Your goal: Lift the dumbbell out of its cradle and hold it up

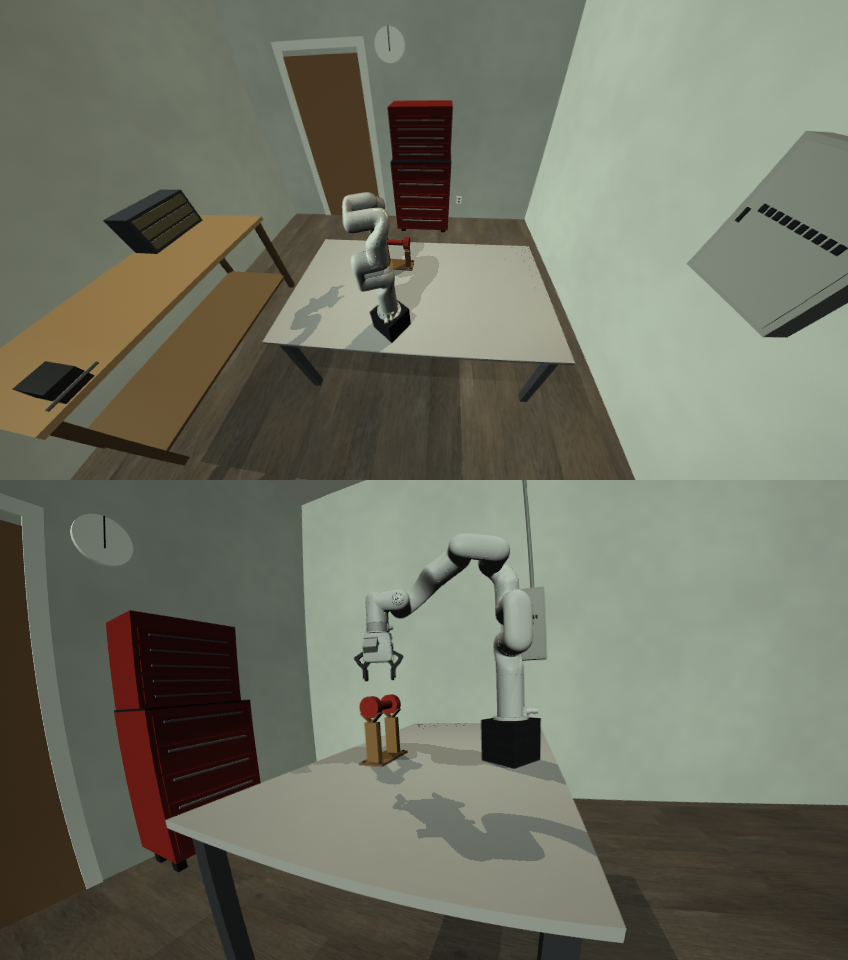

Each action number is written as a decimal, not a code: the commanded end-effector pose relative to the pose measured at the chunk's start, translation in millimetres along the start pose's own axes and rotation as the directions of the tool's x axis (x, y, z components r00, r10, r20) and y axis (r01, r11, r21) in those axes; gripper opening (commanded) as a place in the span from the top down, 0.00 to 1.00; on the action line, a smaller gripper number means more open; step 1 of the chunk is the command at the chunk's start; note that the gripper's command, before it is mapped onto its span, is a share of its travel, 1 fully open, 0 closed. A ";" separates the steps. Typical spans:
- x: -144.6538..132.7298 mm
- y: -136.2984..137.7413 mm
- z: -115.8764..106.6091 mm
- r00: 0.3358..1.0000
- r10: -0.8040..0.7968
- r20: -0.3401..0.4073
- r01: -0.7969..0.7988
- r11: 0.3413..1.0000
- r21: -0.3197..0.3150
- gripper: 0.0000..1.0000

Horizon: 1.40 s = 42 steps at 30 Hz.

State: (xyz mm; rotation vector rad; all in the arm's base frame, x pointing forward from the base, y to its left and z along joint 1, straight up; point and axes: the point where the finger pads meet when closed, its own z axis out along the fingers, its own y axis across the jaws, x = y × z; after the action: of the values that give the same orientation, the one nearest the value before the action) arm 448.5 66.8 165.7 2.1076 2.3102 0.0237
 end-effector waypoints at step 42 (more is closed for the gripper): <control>-127.1 22.0 103.4 0.948 0.318 0.005 -0.318 0.948 0.019 0.00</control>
State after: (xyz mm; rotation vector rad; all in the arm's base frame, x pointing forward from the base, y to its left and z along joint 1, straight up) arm 483.2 -57.4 62.0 2.4648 1.9510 -0.0004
